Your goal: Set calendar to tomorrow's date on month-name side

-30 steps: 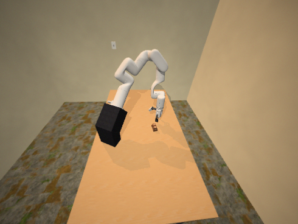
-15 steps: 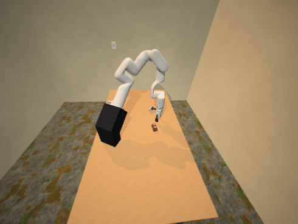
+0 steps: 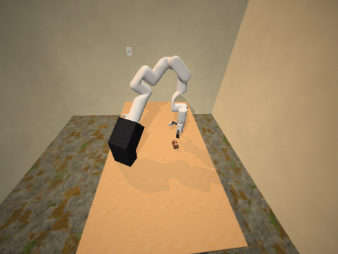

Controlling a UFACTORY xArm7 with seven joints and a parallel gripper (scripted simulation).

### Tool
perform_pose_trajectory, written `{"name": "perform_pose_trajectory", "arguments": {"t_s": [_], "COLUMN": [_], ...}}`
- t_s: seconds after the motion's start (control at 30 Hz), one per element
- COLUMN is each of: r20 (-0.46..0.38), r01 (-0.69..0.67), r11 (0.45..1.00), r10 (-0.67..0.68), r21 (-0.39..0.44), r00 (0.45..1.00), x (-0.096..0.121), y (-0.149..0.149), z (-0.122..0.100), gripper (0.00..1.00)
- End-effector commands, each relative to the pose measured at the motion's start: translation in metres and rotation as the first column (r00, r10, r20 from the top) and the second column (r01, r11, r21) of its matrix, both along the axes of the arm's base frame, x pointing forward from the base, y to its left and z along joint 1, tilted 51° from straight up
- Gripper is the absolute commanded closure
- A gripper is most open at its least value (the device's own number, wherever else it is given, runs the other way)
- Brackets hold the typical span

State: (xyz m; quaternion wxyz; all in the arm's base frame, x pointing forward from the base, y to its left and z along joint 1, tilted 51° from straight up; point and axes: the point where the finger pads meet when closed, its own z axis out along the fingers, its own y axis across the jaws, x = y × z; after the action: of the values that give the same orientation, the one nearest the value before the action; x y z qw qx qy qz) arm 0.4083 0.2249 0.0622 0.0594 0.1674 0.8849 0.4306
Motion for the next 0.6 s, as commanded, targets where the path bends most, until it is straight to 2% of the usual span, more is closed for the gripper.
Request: {"name": "perform_pose_trajectory", "arguments": {"t_s": [0.0,0.47,0.57], "r20": [0.001,0.000,-0.026], "r01": [0.003,0.003,0.025], "r11": [1.000,1.000,1.000], "r10": [-0.003,-0.003,-0.025], "r21": [-0.001,-0.001,0.008], "r00": [1.000,1.000,0.999], "x": [0.000,-0.006,-0.006], "y": [-0.004,-0.021,-0.022], "z": [0.002,0.017,0.017], "gripper": [0.00,0.00,0.00]}}
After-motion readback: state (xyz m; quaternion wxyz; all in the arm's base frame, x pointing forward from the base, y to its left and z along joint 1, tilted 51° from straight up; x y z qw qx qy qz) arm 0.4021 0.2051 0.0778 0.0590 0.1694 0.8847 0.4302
